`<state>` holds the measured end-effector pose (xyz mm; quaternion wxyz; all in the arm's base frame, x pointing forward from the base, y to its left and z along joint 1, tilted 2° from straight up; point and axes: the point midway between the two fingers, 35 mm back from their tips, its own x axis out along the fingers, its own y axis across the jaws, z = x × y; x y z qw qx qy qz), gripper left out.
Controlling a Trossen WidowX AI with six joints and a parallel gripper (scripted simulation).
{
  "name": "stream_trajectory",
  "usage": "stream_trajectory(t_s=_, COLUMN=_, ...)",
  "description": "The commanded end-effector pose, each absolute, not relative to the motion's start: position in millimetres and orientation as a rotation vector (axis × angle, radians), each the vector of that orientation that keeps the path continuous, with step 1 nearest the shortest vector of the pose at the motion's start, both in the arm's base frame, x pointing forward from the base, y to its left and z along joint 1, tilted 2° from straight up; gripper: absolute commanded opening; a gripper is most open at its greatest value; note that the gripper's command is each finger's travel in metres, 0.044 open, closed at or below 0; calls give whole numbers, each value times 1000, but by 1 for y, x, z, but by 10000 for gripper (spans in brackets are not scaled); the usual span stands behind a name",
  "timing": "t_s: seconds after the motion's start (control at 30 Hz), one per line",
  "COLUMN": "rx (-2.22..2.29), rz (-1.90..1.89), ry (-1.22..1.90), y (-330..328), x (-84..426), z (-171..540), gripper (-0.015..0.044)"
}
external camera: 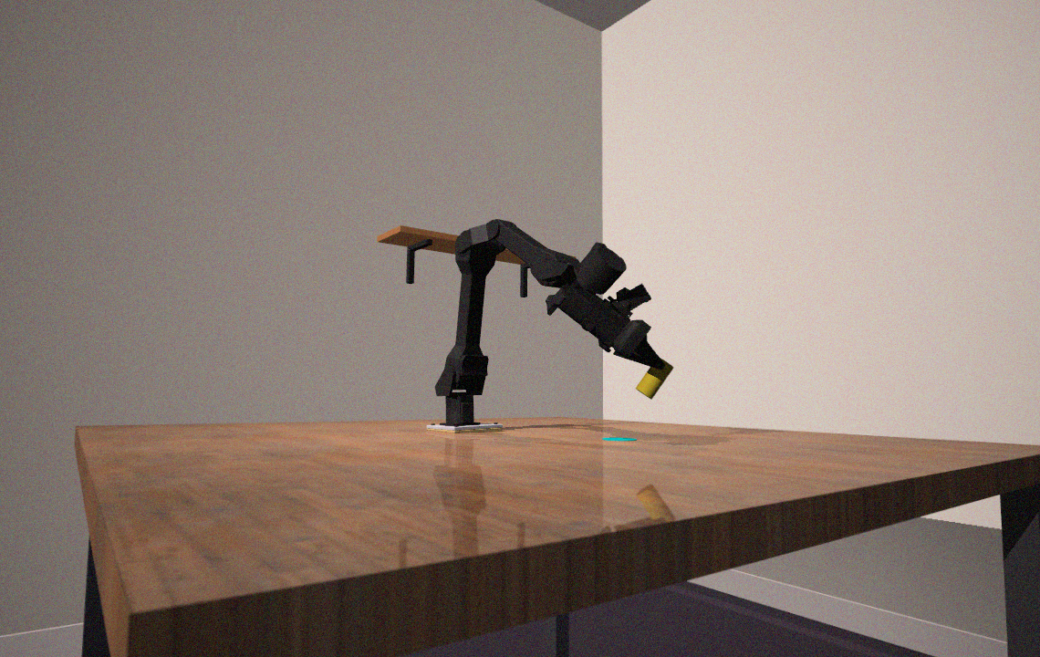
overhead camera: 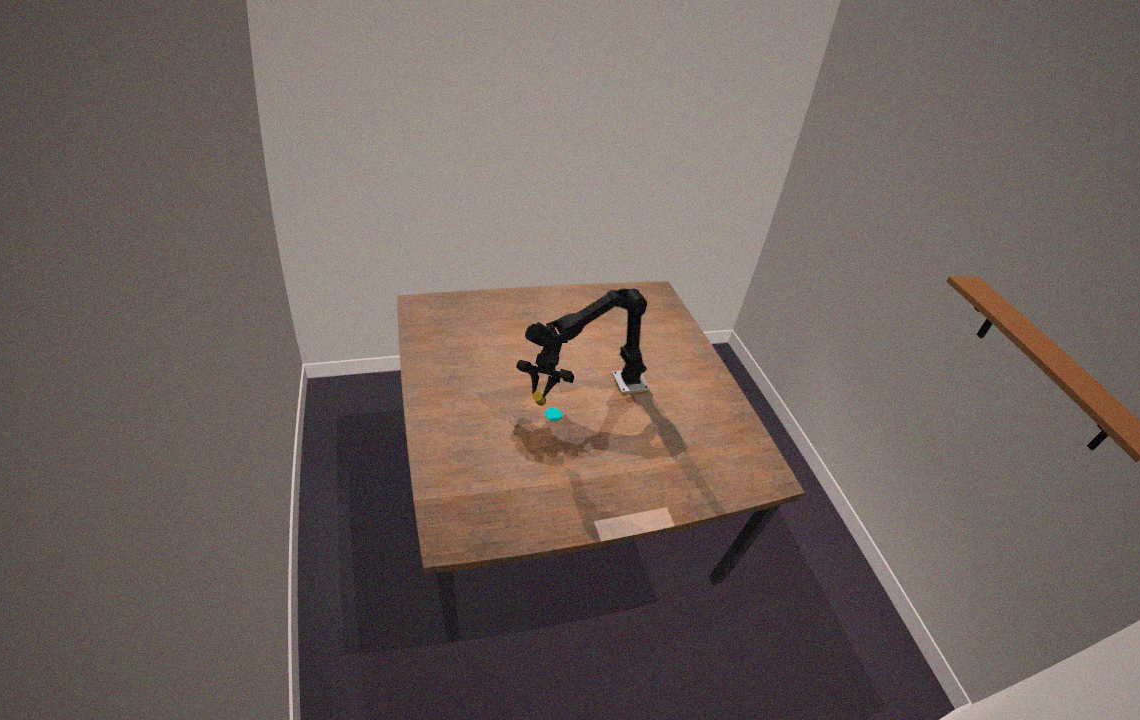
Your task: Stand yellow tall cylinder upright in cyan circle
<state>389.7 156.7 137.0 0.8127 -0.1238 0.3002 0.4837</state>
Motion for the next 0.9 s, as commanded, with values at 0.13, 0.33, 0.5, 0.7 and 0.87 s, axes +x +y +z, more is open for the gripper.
stream_trajectory(t_s=0.13, rx=-232, rz=1046, ry=602, y=154, x=388, z=137, gripper=105)
stream_trajectory(t_s=0.33, rx=-214, rz=1055, ry=568, y=152, x=387, z=138, gripper=105)
stream_trajectory(t_s=0.5, rx=-199, rz=1062, ry=539, y=151, x=385, z=139, gripper=105)
stream_trajectory(t_s=0.7, rx=-183, rz=1072, ry=505, y=149, x=383, z=140, gripper=105)
stream_trajectory(t_s=0.87, rx=-171, rz=1080, ry=477, y=147, x=382, z=141, gripper=105)
